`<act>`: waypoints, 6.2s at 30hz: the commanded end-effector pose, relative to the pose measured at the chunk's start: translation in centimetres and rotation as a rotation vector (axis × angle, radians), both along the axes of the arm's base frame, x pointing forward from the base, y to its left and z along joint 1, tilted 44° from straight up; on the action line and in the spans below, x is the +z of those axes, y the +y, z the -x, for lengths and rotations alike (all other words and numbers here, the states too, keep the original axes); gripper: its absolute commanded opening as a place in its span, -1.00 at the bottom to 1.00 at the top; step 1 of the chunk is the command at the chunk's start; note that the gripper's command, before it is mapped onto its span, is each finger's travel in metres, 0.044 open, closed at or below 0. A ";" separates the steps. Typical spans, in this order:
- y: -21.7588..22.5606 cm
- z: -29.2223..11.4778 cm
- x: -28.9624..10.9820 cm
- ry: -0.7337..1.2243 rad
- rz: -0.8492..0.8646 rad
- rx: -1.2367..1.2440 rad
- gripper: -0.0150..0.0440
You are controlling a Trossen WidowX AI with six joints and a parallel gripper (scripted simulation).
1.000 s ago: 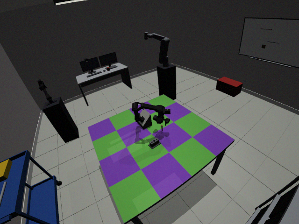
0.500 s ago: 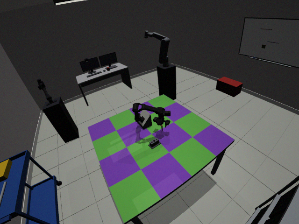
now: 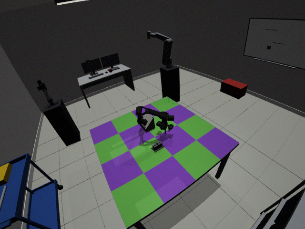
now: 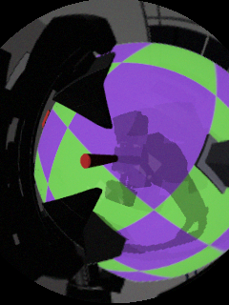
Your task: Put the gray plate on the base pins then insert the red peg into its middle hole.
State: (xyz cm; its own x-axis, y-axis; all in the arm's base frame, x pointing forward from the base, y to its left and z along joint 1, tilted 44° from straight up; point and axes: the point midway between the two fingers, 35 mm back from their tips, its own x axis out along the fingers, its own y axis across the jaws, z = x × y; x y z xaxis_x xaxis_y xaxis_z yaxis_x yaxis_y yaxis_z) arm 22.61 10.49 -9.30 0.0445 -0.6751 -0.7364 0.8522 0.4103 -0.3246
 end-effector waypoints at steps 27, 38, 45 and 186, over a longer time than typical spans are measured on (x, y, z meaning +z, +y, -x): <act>0.2 -0.1 0.1 0.000 0.001 0.007 -0.49; 2.6 -0.2 2.3 0.000 -0.002 0.007 -0.49; 4.1 -0.2 3.8 0.001 -0.002 0.007 -0.49; -9.3 -12.7 16.8 -0.005 0.010 0.004 -0.49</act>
State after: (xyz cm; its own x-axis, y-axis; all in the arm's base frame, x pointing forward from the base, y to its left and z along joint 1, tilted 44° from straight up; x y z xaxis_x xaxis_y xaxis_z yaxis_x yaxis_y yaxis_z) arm 35.26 1.17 7.60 0.0460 -0.6804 -0.7314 0.8541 0.4066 -0.3245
